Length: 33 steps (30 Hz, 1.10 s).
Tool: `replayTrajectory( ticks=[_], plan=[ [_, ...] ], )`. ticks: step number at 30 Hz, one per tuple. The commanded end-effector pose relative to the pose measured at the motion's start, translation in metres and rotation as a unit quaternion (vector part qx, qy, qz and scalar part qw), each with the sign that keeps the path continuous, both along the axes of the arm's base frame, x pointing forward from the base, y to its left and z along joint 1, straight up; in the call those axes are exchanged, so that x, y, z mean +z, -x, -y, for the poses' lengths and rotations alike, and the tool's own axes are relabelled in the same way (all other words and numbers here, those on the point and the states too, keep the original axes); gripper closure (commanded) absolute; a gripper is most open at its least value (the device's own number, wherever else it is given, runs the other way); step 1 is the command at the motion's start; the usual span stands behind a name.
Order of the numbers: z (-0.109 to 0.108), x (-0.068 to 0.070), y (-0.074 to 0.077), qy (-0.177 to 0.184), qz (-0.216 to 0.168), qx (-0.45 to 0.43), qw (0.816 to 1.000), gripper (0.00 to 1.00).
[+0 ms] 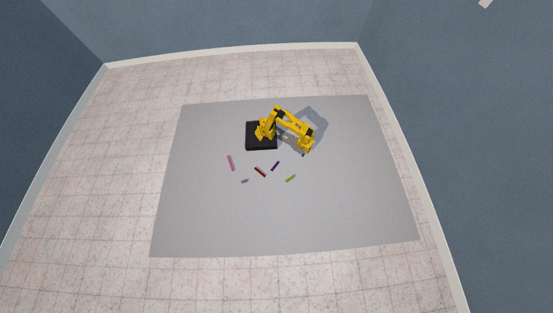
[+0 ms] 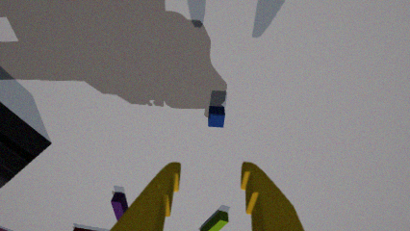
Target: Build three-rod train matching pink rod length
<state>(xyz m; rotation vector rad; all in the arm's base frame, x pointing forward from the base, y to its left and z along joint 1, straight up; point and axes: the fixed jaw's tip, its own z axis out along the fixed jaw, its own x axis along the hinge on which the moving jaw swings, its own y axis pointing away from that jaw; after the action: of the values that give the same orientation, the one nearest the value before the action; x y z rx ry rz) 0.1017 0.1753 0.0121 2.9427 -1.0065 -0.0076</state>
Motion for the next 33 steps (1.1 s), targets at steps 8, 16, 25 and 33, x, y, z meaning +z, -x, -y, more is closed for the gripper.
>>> replayTrajectory(
  ticks=[8, 16, 25, 33],
  plan=[
    [0.001, 0.006, -0.022, -0.011, 0.006, -0.032, 0.999, 0.83],
    [0.030, 0.005, -0.081, -0.011, 0.007, -0.123, 0.992, 0.82],
    [0.063, 0.002, -0.116, -0.011, 0.008, -0.185, 0.983, 0.81],
    [0.070, 0.002, -0.122, -0.011, 0.009, -0.196, 0.980, 0.81]
  ],
)
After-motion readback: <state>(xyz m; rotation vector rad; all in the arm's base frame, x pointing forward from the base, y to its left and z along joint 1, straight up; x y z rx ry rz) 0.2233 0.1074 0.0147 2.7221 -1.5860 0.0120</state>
